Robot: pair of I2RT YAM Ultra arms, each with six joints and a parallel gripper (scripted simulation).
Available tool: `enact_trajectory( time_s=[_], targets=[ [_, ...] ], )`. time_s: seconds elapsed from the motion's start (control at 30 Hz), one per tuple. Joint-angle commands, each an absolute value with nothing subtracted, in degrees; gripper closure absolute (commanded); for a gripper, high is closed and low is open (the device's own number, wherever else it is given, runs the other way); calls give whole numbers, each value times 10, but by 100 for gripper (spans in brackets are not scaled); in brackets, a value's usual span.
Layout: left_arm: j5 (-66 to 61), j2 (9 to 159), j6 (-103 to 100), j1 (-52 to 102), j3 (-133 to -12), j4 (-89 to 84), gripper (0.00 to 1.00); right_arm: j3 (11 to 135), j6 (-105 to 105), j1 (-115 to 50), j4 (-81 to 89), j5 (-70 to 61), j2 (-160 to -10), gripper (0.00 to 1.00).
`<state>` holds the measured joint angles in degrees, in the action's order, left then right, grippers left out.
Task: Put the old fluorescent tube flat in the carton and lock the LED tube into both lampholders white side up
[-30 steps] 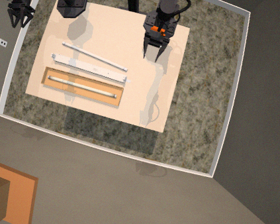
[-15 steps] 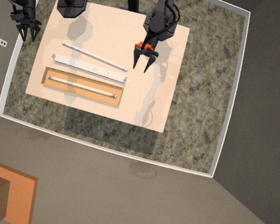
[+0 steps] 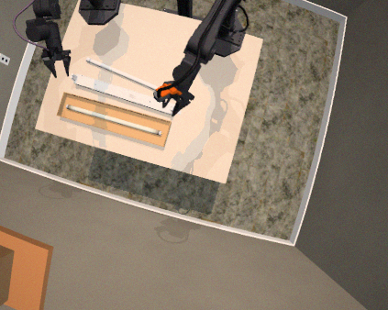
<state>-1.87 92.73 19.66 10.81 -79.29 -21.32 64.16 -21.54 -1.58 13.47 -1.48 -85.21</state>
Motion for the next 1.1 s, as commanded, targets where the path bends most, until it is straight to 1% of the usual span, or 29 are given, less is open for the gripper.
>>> enact_trajectory(
  time_s=[0.0, 0.23, 0.27, 0.4, 0.47, 0.8, 0.83, 0.97, 1.07],
  targets=[
    [-30, 968, 244, 129, -835, -267, 51, 666, -268, -25, 161, -25, -878, 51],
    [-41, 1088, 328, 173, -912, -351, 51, 682, -360, -30, 212, -35, -971, 51],
    [-26, 1081, 317, 166, -936, -342, 51, 698, -349, -31, 197, -30, -958, 51],
    [-44, 1154, 350, 193, -954, -393, 51, 692, -384, -34, 237, -35, -1018, 51],
    [-44, 1154, 350, 193, -954, -393, 51, 692, -384, -34, 237, -35, -1018, 51],
    [-56, 1327, 470, 253, -1064, -515, 51, 714, -515, -41, 312, -48, -1151, 51],
    [-47, 1315, 458, 241, -1091, -507, 51, 729, -503, -42, 297, -44, -1135, 51],
    [-58, 1391, 490, 273, -1105, -554, 51, 723, -537, -45, 333, -48, -1195, 51],
    [-59, 1412, 502, 280, -1122, -571, 51, 727, -551, -46, 343, -49, -1207, 51]
  ],
)
